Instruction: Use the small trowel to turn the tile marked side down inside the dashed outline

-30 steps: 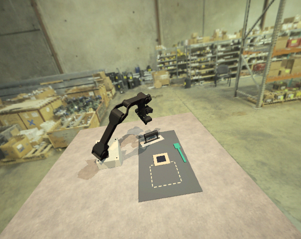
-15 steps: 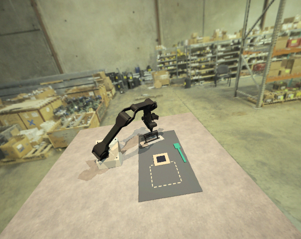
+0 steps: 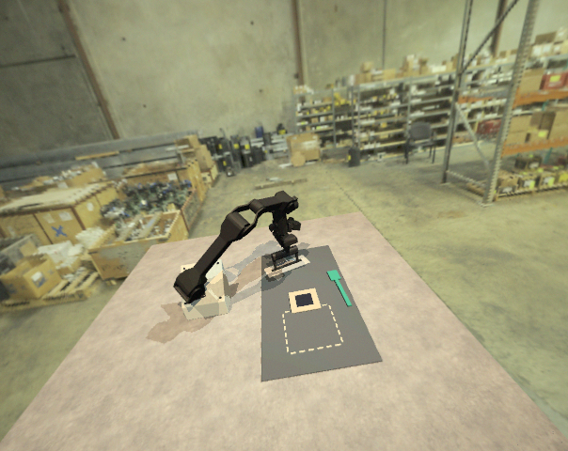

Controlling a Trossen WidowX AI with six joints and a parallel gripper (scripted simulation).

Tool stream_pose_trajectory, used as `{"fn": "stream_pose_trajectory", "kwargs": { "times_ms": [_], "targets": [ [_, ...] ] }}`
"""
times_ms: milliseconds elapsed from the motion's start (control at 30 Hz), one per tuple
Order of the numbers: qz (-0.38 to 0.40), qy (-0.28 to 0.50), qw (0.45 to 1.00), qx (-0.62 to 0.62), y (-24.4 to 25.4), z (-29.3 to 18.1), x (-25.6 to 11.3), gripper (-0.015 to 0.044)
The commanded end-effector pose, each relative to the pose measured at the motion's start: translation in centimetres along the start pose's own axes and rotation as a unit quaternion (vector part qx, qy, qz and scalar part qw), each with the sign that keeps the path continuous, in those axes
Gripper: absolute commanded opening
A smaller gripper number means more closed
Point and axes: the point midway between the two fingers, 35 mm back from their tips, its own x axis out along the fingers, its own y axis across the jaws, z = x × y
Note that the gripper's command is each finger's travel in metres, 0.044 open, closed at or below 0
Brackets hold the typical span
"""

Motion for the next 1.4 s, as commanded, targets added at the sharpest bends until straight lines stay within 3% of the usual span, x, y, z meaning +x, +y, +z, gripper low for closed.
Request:
{"fn": "stream_pose_trajectory", "kwargs": {
  "times_ms": [0, 333, 467, 633, 1367],
  "targets": [
    [-0.004, 0.003, 1.000, -0.005, 0.1, -0.2, 1.1, 0.0270],
    [-0.005, 0.004, 1.000, -0.005, 0.0, -0.2, 2.5, 0.0270],
    [-0.005, 0.004, 1.000, -0.005, 0.0, -0.2, 2.5, 0.0165],
    [-0.005, 0.004, 1.000, -0.005, 0.0, -0.2, 2.5, 0.0132],
    [-0.005, 0.003, 0.999, 0.033, 0.0, -0.2, 2.5, 0.0130]
  ]
}}
